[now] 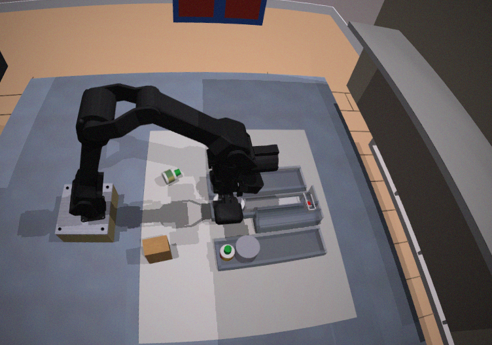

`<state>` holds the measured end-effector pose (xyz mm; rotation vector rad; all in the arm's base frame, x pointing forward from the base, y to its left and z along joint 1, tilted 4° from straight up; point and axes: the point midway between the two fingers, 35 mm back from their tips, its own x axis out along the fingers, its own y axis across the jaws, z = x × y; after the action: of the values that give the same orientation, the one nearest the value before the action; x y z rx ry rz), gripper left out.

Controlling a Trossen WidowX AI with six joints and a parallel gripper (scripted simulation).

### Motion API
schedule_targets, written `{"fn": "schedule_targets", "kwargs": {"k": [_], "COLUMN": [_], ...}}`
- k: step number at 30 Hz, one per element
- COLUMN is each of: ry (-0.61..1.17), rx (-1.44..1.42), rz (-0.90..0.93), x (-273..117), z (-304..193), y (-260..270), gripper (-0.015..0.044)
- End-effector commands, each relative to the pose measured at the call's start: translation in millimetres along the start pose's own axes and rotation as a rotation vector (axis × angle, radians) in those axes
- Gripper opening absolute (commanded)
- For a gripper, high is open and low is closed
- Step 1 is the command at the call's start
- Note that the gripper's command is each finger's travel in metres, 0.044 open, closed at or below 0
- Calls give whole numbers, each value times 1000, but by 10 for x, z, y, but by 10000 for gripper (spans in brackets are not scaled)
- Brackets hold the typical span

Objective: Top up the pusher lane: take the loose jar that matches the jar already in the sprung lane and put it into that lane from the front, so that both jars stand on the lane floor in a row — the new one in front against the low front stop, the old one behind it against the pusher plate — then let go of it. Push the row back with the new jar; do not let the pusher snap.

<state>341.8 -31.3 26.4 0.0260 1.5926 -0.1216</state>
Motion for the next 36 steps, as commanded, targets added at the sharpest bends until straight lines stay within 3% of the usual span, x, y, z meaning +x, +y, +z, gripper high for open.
{"fn": "schedule_targets", "kwargs": {"k": [1,36], "ry": [-29,-29], "rx": [-1,-1], "rz": [-3,-3], "x": [-24,4], "z": [77,111], "y": [-7,-7], "gripper": [0,0]}}
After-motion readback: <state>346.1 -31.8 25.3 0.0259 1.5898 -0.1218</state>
